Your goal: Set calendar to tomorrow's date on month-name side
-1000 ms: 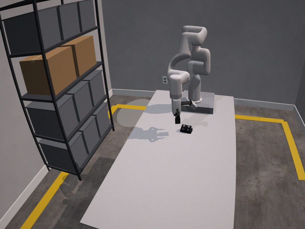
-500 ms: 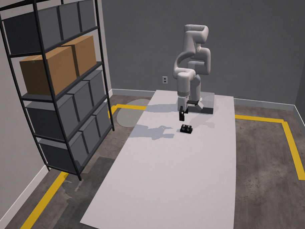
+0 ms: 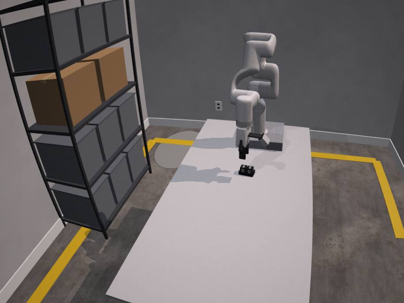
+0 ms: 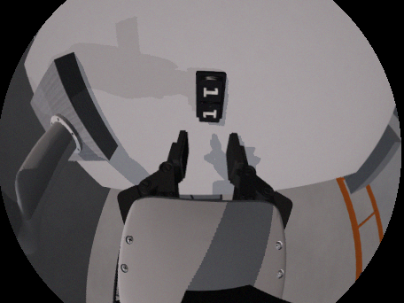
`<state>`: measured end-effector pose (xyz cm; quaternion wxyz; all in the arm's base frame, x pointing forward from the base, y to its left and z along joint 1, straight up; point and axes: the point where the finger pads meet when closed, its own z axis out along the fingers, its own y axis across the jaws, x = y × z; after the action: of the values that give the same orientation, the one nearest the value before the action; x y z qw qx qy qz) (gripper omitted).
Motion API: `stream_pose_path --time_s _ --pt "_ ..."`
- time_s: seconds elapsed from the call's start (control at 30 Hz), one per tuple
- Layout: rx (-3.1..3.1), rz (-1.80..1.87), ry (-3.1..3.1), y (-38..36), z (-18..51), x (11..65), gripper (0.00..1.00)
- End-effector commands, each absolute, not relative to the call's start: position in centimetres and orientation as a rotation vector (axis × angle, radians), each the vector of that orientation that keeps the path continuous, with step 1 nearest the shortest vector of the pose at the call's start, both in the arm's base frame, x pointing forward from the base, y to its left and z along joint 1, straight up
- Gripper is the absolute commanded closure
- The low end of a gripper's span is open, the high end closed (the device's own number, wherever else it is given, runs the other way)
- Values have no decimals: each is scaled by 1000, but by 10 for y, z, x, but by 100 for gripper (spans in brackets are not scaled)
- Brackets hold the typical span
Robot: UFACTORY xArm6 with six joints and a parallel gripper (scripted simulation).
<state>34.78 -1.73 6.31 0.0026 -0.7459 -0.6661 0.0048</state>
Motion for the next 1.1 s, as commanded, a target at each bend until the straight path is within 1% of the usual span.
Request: stream_pose_path --time_s 0.0,1.07 --pt "-2341 11 -2091 -17 64 349 53" --pt "-2342 11 -2091 -17 61 349 53"
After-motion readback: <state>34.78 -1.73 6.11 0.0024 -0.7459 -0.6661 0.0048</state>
